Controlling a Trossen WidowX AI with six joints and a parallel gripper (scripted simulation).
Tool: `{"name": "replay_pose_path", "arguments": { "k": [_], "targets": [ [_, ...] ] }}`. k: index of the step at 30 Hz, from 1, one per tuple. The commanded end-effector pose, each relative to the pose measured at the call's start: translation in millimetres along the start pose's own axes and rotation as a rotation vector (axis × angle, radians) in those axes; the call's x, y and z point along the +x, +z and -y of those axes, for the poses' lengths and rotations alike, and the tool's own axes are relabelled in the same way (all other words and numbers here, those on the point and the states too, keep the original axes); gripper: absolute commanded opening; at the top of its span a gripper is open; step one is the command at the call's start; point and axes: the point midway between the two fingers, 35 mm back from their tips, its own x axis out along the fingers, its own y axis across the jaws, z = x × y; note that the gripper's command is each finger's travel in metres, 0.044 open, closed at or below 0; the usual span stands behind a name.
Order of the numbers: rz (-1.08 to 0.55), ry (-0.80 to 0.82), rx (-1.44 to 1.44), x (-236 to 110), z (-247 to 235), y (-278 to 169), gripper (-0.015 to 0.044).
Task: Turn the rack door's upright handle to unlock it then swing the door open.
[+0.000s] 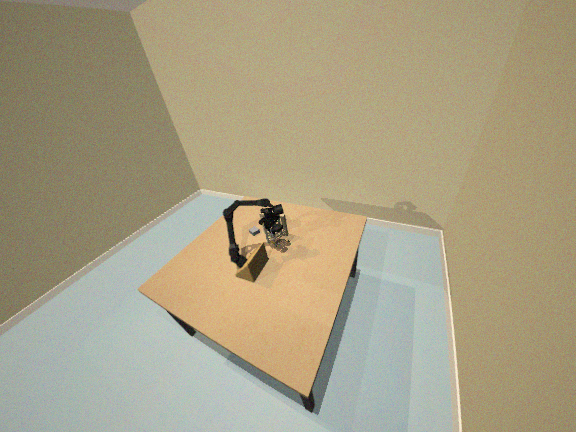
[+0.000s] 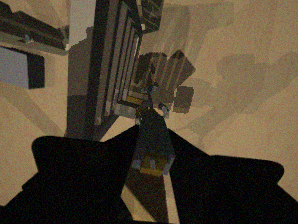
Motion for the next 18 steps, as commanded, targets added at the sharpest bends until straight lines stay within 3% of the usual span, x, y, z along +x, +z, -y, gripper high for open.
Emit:
{"name": "replay_pose_path", "arguments": {
  "k": [1, 18],
  "targets": [
    [-0.004, -0.005, -0.099, 0, 8, 3, 0.0028],
    [-0.004, -0.007, -0.404, -1, 43, 19, 0.0028]
  ]
}}
